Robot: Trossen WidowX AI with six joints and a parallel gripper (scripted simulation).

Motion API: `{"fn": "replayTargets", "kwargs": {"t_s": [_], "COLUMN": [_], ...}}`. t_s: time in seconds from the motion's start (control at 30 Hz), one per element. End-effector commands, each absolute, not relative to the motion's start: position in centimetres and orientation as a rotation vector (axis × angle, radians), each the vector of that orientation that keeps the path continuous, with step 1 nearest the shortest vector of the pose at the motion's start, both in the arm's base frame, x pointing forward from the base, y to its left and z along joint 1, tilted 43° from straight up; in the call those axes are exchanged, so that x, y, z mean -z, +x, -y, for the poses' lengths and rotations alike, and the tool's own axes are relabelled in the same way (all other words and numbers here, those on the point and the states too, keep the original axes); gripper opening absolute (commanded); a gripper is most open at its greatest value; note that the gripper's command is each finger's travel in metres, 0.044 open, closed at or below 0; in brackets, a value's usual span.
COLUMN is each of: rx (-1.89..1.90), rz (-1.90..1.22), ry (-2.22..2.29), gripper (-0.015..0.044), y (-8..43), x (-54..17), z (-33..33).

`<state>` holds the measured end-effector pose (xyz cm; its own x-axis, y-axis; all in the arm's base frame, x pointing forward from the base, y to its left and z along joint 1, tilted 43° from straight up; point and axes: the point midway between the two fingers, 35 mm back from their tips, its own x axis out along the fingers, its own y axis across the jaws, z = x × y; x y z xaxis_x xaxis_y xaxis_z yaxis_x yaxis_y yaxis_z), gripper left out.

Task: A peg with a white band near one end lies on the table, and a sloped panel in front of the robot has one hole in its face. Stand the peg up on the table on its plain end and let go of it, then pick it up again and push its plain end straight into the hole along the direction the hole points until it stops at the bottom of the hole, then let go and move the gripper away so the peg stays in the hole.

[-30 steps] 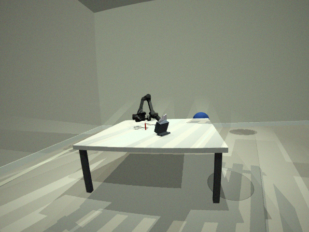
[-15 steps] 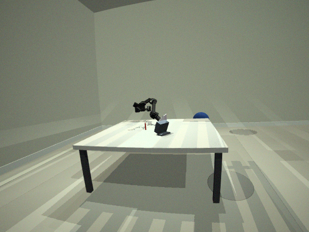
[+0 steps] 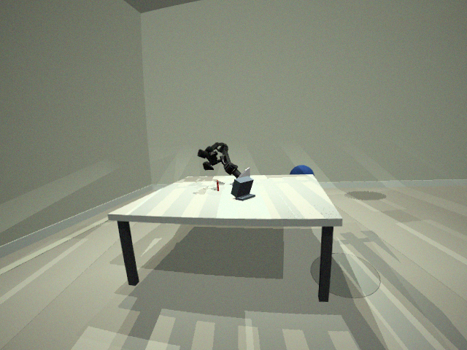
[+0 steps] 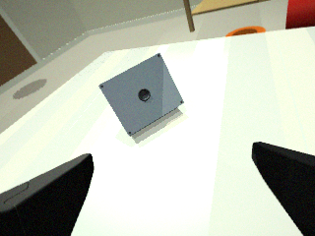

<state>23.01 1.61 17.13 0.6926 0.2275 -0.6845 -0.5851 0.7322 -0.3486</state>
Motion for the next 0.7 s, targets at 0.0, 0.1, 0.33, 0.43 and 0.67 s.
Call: {"fn": "replayTargets", "kwargs": {"t_s": [0.0, 0.1, 0.33, 0.43, 0.67], "rx": [-0.455, -0.428, -0.347, -0.302, -0.179], "rz": [-0.779, -0.879, -1.102, -1.197, -1.39], "ry": [-0.56, -0.544, -0.54, -0.555, -0.631], "gripper": [0.044, 0.044, 0.044, 0.044, 0.044], "y": [23.1, 23.1, 23.0, 22.9, 22.8], "x": [-16.3, -15.6, -14.2, -13.7, -13.1], "z": [-1.3, -1.0, -0.3, 0.0, 0.7]}}
